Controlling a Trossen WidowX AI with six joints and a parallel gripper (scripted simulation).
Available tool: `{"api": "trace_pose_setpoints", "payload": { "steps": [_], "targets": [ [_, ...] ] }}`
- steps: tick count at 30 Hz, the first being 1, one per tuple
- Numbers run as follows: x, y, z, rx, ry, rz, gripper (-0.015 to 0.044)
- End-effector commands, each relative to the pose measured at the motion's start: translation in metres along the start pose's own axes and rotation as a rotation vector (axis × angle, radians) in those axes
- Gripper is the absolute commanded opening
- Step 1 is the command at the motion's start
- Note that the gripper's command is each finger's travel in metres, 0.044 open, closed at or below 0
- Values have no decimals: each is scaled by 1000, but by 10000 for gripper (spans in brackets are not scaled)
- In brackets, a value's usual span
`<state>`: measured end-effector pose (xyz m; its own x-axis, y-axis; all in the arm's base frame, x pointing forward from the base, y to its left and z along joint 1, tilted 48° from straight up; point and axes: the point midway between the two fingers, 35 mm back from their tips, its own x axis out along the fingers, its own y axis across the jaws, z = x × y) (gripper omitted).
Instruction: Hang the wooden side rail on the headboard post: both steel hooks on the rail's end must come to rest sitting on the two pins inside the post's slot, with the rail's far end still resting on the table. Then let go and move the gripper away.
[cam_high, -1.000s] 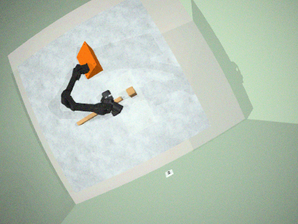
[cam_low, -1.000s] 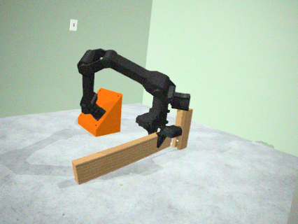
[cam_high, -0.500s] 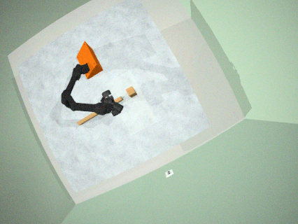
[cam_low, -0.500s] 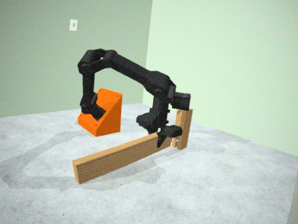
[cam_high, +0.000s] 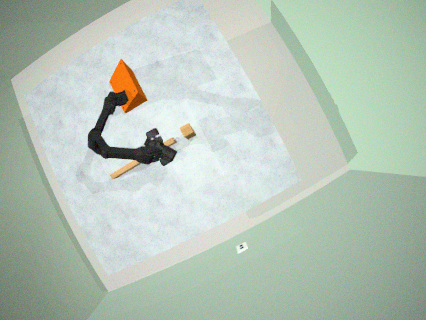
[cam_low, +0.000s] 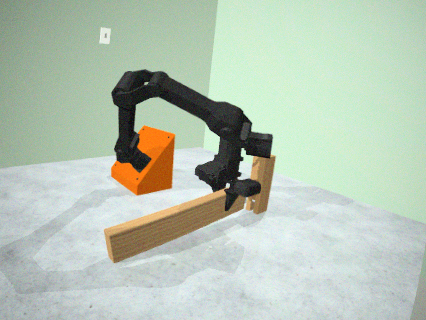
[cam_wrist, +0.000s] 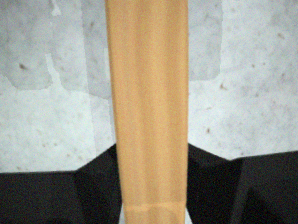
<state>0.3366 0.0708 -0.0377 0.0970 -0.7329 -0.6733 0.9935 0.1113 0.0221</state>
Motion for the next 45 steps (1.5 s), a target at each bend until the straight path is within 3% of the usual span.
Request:
{"api": "trace_pose_setpoints", "payload": {
  "steps": [1, 45],
  "targets": [
    [-3, 2, -2, 6, 5, 9, 0],
    [-4, 2, -7, 6, 5, 9, 0]
  ]
}}
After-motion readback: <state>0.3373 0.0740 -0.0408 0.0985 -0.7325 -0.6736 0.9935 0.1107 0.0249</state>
